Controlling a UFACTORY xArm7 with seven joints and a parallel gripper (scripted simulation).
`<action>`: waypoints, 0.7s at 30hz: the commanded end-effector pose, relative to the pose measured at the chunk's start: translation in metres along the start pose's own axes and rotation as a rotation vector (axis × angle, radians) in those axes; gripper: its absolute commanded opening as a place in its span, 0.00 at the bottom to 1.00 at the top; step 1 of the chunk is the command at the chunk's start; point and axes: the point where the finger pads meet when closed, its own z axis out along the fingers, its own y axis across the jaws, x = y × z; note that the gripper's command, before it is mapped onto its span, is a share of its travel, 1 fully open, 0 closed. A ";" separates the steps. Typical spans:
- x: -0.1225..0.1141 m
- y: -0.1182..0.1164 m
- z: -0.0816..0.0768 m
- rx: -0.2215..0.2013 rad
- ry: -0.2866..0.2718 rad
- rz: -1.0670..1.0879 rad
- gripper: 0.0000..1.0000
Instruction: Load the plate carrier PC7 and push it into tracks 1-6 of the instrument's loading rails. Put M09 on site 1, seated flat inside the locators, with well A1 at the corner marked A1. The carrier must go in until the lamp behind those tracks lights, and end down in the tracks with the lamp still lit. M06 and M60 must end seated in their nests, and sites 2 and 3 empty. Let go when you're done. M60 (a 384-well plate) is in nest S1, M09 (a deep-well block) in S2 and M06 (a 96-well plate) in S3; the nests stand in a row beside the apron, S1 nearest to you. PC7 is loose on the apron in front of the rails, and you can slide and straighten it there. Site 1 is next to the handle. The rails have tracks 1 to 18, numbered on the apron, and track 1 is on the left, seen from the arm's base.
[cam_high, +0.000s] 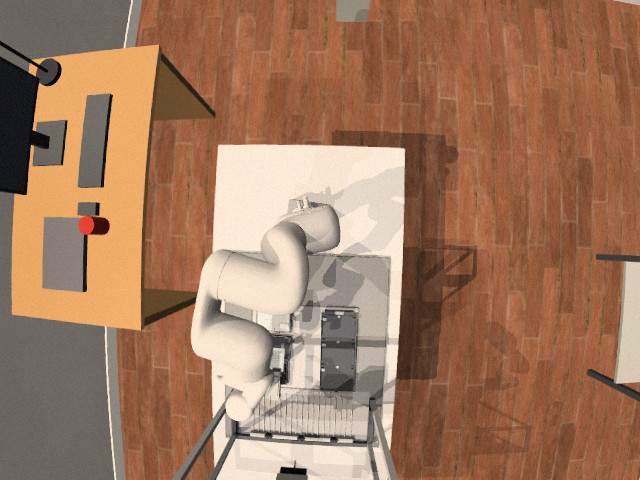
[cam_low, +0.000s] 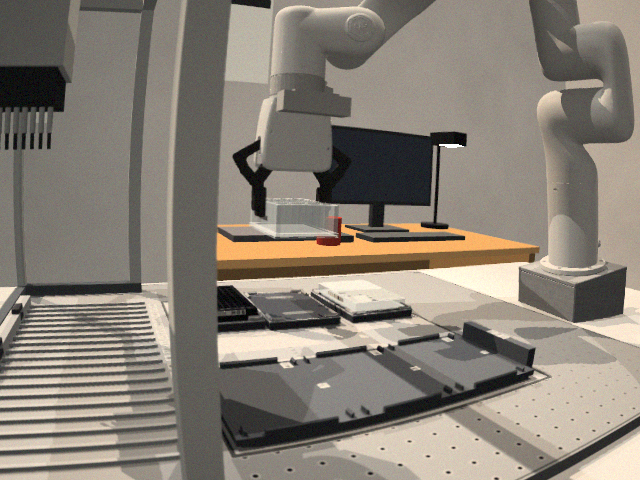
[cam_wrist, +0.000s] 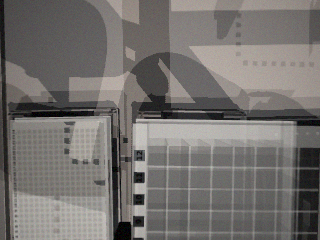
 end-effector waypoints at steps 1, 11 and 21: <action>0.000 0.001 -0.010 -0.004 -0.001 0.000 0.00; 0.000 0.001 -0.023 -0.004 -0.001 0.000 0.00; 0.000 0.001 -0.026 -0.004 -0.001 0.000 0.00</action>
